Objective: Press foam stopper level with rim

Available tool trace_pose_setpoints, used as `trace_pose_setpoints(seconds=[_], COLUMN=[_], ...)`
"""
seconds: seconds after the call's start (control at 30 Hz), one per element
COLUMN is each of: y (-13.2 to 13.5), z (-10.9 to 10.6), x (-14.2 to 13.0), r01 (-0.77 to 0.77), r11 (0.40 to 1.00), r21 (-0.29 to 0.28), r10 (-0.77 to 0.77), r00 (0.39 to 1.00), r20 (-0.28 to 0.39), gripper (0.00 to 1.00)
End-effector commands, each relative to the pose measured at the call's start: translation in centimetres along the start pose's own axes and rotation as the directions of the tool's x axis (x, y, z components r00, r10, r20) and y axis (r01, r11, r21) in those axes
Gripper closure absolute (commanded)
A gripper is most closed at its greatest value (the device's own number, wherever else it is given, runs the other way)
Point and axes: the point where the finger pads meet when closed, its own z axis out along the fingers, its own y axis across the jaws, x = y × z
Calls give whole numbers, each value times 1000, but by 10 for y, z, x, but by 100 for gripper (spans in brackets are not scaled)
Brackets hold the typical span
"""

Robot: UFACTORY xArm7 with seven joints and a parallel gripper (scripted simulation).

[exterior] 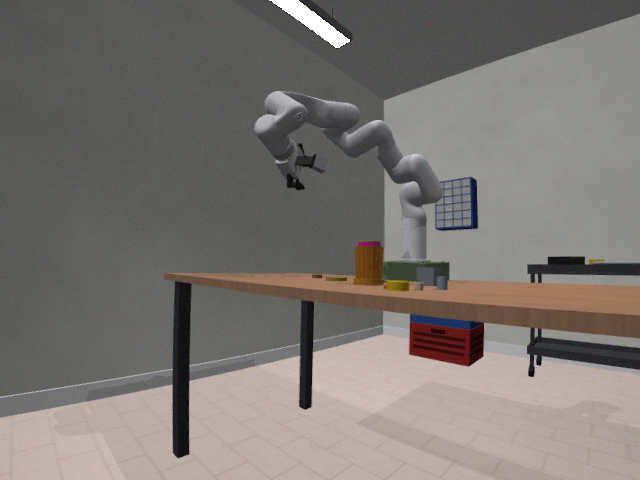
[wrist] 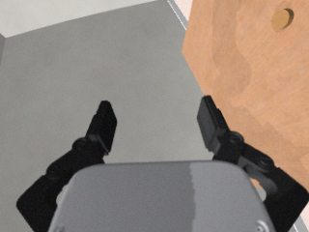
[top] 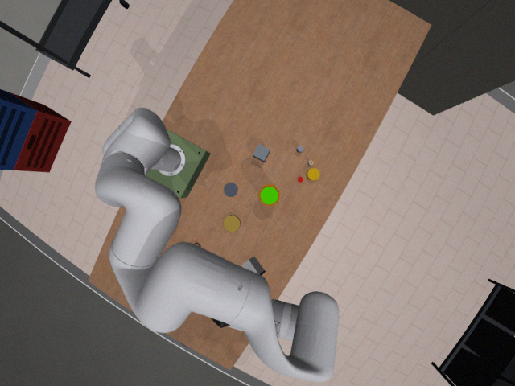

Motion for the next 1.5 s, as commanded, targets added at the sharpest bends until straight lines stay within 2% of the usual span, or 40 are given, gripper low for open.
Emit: trace_pose_setpoints(seconds=[0.0, 0.53, 0.57, 0.67, 0.73, 0.8, 0.9, 0.97, 1.0, 1.1, 1.13, 1.17, 1.2, 1.27, 1.3, 1.37, 1.4, 1.47], y=[-1, -1, -1, 2, 9, 21, 48, 48, 59, 59, 71, 71, 83, 83, 95, 95, 107, 107], z=[-1, -1, -1, -1, -3, -6, -14, -14, -18, -18, -23, -23, -28, -28, -33, -33, -38, -38], x=[0, 0, 0, 1, 2, 7, 22, 22, 31, 31, 41, 41, 53, 53, 68, 68, 84, 84], r01=[-3, -3, -3, 1, 8, 20, 48, 48, 58, 58, 68, 68, 77, 77, 83, 83, 86, 86], r11=[1000, 1000, 1000, 1000, 999, 995, 976, 976, 964, 964, 947, 947, 926, 926, 900, 900, 869, 869], r21=[-4, -4, -4, -17, -46, -95, -212, -212, -261, -261, -314, -314, -370, -370, -428, -428, -487, -487], r10=[3, 3, 3, 0, -7, -16, -29, -29, -32, -32, -33, -33, -33, -33, -32, -32, -29, -29], r00=[1000, 1000, 1000, 1000, 1000, 999, 995, 995, 994, 994, 993, 993, 992, 992, 991, 991, 992, 992], r20=[0, 0, 0, 8, 23, 47, 91, 91, 105, 105, 116, 116, 124, 124, 127, 127, 124, 124], gripper=[0, 0, 100, 100, 100, 100, 100, 100, 100, 100, 100, 100, 100, 100, 100, 100, 100, 100])
